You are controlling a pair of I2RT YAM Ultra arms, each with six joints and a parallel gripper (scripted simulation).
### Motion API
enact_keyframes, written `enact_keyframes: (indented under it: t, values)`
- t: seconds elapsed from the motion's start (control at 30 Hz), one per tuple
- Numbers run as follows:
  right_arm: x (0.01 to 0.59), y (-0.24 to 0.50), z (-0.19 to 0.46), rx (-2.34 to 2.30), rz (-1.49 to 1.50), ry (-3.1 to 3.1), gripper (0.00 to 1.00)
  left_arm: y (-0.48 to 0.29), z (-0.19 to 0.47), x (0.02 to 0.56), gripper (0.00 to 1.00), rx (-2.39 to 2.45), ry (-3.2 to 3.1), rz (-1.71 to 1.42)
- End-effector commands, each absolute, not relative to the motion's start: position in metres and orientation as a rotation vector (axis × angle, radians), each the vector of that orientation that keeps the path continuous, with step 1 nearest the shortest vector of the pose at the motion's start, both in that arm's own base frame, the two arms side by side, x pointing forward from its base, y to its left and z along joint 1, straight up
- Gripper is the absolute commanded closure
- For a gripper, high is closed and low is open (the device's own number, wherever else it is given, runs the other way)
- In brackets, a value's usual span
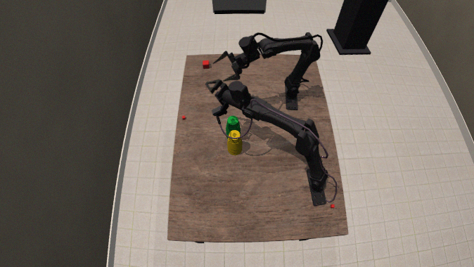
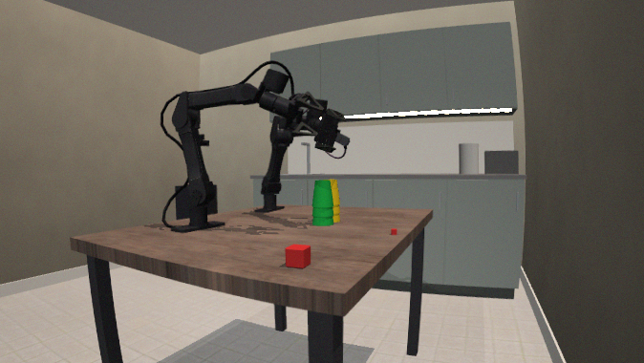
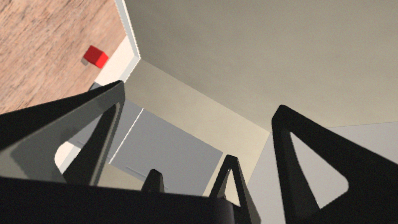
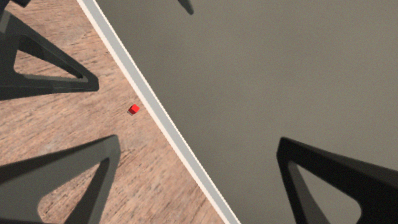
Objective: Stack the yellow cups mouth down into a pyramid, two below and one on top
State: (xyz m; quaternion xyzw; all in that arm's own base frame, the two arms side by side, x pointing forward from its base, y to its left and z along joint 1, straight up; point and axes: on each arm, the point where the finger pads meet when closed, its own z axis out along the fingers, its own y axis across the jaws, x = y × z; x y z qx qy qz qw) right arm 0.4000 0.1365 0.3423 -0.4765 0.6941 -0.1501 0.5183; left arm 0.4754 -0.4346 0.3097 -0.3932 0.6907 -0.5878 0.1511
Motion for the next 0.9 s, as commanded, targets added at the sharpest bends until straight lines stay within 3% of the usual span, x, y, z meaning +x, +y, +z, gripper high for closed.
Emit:
enact_keyframes:
  t: [0.0, 0.23, 0.87]
  values:
    - [0.358, 0.153, 0.343, -1.069, -0.178, 1.749, 0.00, -0.422, 0.317, 0.466, 0.00, -0.902, 2.069, -1.612]
    - [0.286, 0.175, 0.357, -0.991, 0.054, 1.781, 0.00, -0.393, 0.295, 0.452, 0.00, -0.570, 2.219, -1.399]
    - [0.194, 0.179, 0.360, -0.888, 0.382, 1.868, 0.00, -0.340, 0.264, 0.430, 0.00, 0.065, 2.342, -0.939]
